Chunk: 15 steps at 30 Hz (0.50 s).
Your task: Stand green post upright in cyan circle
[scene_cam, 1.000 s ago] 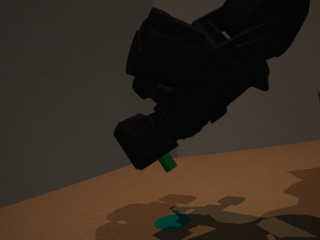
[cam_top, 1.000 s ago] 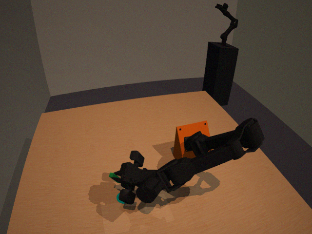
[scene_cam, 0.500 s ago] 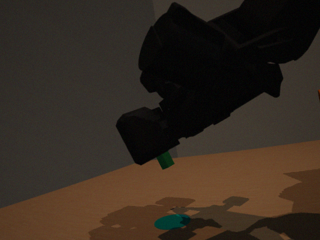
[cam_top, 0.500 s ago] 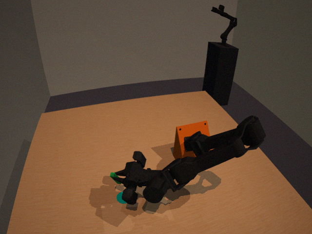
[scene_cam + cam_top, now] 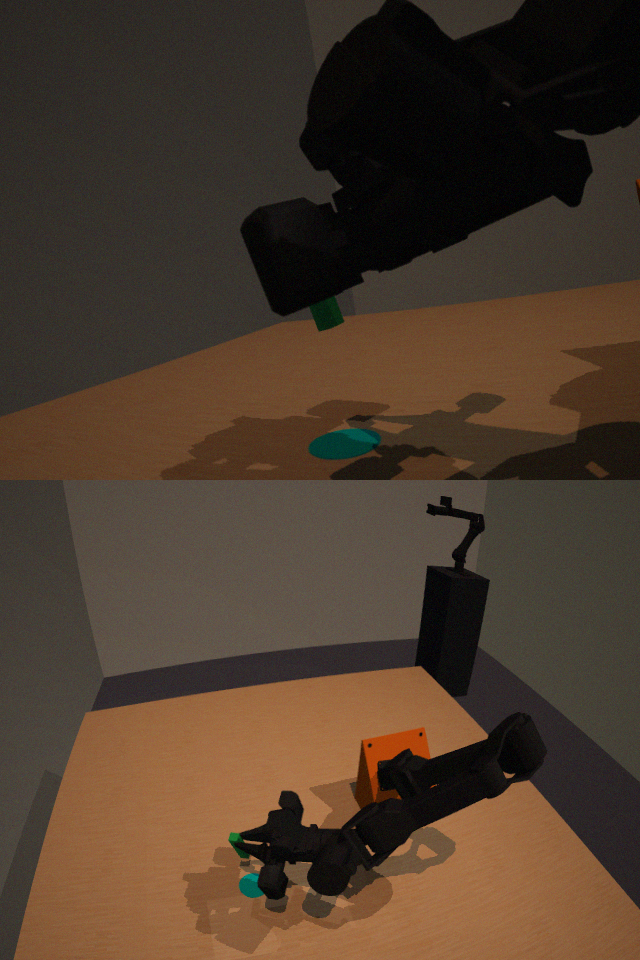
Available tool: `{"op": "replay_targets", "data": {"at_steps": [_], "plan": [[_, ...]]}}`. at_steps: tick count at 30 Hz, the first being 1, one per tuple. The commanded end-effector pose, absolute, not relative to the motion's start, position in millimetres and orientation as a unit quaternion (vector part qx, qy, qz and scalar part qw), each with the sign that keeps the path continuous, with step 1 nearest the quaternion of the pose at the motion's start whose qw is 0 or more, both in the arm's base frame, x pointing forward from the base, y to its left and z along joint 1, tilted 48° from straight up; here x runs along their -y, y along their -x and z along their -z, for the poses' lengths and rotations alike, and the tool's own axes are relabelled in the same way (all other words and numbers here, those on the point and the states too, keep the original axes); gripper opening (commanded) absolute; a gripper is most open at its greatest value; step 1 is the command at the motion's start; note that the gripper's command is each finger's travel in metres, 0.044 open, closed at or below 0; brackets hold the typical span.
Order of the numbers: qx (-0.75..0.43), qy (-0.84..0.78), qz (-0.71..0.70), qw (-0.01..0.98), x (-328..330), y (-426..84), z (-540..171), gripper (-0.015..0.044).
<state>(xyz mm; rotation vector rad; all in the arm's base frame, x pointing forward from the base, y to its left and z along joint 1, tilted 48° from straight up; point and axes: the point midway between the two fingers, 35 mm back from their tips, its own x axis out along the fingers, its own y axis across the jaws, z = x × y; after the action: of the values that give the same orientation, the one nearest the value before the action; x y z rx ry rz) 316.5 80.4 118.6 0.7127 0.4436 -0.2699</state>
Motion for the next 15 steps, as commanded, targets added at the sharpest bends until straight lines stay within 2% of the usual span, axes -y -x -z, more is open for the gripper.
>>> {"op": "replay_targets", "data": {"at_steps": [1, 15], "plan": [[-0.198, -0.356, 0.133, 0.904, -79.1, -314.3, -122.6, 0.0023], [-0.151, -0.389, 0.136, 0.898, -76.4, -306.3, -129.7, 0.0023]]}}
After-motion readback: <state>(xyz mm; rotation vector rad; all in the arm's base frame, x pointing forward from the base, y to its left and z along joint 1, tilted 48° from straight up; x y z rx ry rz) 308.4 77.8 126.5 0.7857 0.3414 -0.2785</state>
